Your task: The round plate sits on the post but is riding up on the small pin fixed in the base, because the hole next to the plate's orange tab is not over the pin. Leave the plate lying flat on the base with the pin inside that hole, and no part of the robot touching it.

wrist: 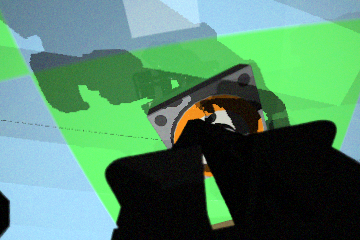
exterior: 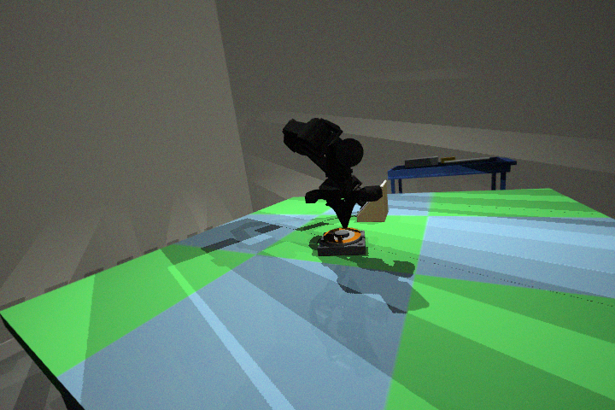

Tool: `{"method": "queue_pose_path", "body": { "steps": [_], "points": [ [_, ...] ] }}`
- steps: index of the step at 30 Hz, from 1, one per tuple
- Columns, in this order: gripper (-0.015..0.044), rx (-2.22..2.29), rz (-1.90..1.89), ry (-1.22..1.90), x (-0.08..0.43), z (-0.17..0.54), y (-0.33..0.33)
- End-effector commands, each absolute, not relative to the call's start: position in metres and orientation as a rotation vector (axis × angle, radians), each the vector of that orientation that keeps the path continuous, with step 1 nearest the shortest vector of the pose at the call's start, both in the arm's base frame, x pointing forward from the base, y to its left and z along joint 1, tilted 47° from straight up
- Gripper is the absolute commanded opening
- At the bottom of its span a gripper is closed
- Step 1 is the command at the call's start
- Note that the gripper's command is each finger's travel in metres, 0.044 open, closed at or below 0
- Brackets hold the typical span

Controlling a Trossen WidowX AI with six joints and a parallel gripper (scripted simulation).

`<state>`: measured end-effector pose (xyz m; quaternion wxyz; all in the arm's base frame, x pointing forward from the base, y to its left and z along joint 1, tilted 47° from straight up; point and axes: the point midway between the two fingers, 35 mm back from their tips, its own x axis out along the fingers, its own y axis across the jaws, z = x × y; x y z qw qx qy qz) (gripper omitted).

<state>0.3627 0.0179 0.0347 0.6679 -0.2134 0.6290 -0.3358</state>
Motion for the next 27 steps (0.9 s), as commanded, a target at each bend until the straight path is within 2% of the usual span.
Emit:
{"method": "queue_pose_path", "body": {
  "steps": [1,27],
  "points": [
    [0.0,-0.497,-0.766,1.43,0.359,0.018,0.0],
    [0.0,-0.498,-0.767,1.429,0.363,0.027,-0.019]
  ]
}}
